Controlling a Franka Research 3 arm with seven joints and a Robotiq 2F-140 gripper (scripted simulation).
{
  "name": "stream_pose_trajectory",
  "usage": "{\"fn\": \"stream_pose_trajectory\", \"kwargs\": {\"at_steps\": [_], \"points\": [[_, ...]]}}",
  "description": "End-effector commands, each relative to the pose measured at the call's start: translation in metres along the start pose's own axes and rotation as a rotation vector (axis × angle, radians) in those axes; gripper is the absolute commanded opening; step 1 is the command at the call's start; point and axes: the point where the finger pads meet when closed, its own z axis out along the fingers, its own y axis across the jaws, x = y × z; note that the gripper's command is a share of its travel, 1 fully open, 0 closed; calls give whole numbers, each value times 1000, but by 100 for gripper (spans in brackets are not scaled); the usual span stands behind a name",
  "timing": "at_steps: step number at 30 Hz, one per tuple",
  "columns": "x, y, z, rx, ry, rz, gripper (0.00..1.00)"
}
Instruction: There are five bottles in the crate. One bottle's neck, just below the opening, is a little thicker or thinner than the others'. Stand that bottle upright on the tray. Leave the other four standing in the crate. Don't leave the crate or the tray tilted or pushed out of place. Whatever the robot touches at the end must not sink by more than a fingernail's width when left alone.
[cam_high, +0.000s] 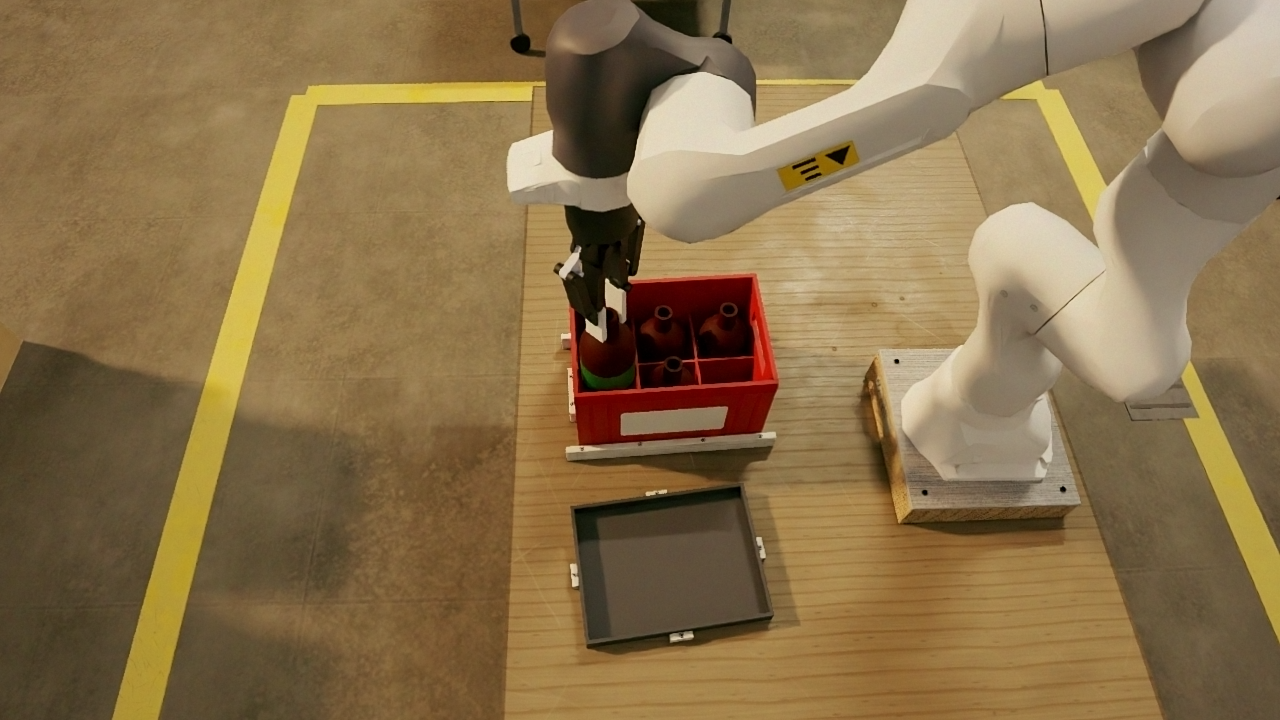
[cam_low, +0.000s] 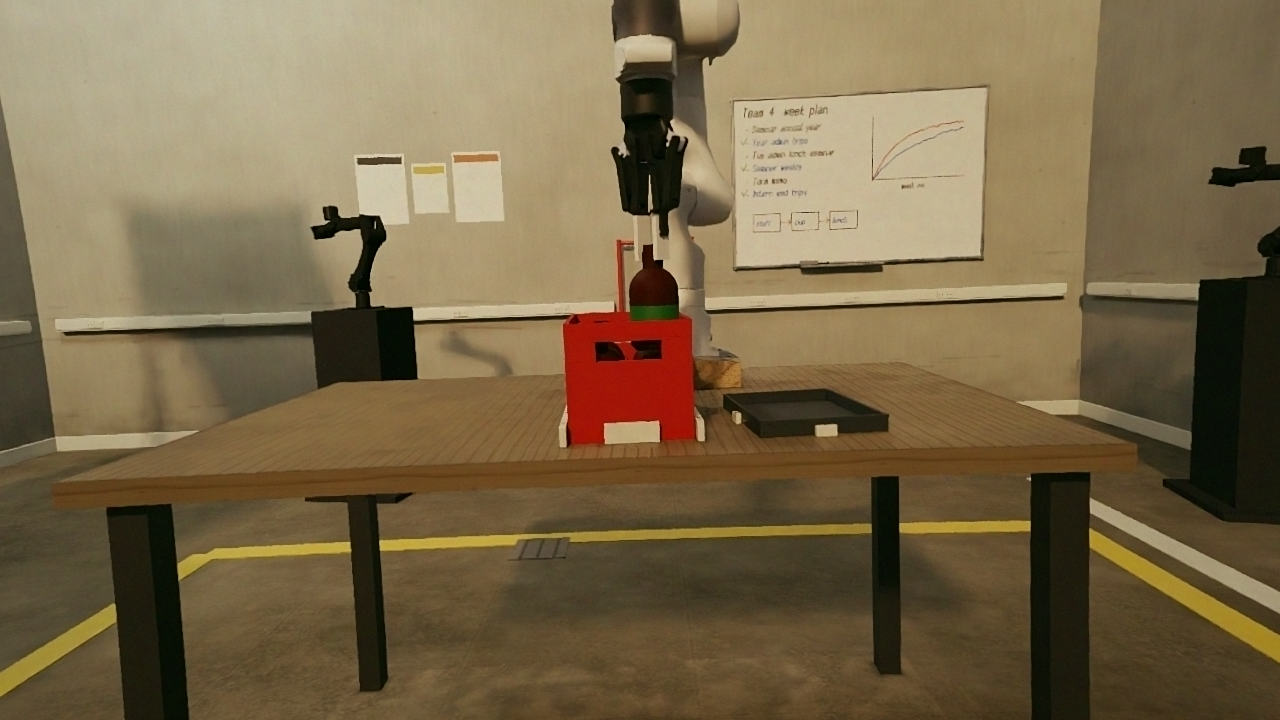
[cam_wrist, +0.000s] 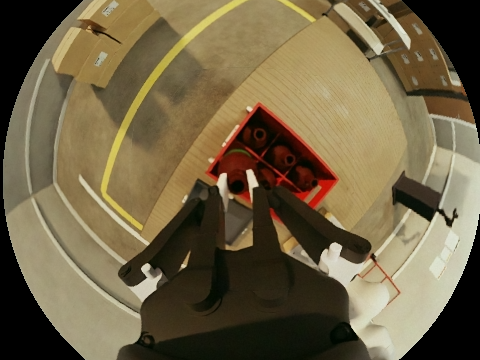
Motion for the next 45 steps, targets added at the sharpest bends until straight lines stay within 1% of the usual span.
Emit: {"fn": "stream_pose_trajectory", "kwargs": {"at_steps": [1,13,28,45], "points": [[0,-1,-5,4,3,1,10],[0,-2,-14,4,3,1,10],[-1,-2,-31,4,3,1,10],[-1,-3,-41,4,3,1,10]]}}
